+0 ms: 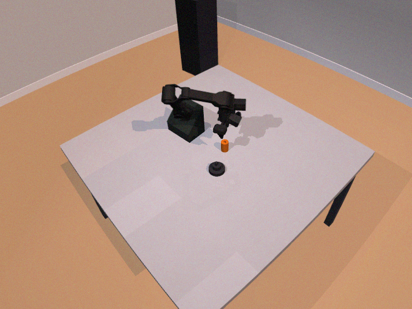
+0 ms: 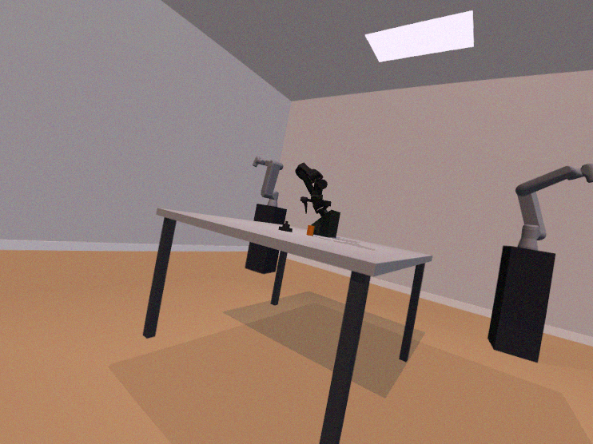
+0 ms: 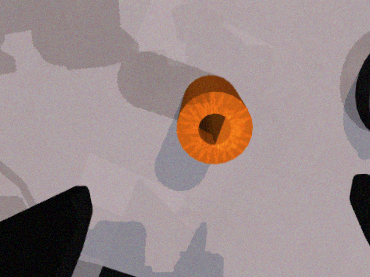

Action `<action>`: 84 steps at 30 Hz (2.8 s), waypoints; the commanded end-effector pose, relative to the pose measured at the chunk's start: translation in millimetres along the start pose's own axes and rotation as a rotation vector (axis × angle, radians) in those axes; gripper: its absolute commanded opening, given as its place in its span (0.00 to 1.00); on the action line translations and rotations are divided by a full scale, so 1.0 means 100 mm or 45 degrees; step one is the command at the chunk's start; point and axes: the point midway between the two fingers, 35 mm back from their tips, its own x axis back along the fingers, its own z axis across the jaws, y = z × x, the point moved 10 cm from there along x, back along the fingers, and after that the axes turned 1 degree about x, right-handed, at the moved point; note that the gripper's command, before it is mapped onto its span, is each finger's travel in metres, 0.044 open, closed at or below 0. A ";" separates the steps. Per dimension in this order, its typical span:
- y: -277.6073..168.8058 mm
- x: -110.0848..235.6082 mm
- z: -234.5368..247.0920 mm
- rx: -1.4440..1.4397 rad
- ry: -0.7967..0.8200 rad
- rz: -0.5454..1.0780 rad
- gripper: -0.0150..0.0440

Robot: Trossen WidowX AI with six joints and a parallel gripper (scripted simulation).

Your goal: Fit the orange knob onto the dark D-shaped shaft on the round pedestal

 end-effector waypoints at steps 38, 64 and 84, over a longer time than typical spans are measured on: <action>0.02 -0.73 -0.01 -0.471 -0.005 -0.005 1.00; 0.00 -1.14 -0.01 -0.471 -0.011 -0.003 1.00; 0.00 -1.16 -0.01 -0.471 -0.011 -0.002 0.44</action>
